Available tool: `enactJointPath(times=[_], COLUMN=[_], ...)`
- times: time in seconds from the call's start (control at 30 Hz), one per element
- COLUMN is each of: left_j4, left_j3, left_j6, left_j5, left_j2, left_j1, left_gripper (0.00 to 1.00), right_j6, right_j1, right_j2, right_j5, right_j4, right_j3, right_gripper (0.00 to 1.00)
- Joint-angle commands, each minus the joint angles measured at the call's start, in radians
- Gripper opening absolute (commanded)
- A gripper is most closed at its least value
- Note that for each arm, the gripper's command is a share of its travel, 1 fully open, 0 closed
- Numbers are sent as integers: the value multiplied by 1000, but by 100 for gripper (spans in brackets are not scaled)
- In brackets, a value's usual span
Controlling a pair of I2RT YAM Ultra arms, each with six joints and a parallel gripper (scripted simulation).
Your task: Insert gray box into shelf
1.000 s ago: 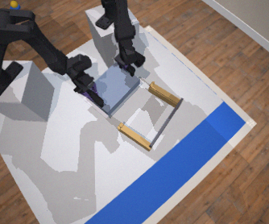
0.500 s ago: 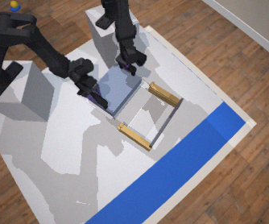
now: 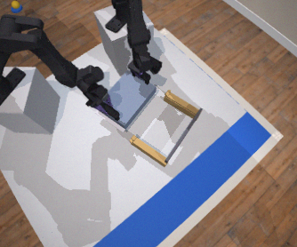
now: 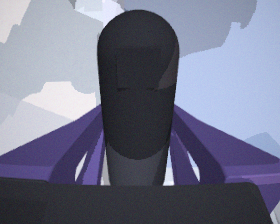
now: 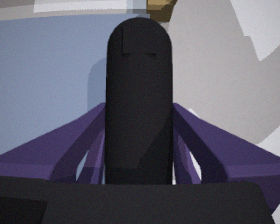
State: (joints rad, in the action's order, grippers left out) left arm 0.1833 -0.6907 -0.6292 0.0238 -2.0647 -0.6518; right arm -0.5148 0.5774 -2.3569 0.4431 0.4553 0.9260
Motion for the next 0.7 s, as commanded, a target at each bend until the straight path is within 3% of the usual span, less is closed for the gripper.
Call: enactJointPath(times=[0.0,0.67], left_j4=[-47,-47], left_j3=[-40,-40], left_j6=[-14,-14], left_j5=[13,13], left_j2=[56,56], left_j1=[15,15], left_gripper=[15,15], right_j6=[17,17], right_j1=[9,13], right_j2=[46,46], right_j5=[38,38], right_j4=[57,56], right_j3=[36,37], right_gripper=[15,15])
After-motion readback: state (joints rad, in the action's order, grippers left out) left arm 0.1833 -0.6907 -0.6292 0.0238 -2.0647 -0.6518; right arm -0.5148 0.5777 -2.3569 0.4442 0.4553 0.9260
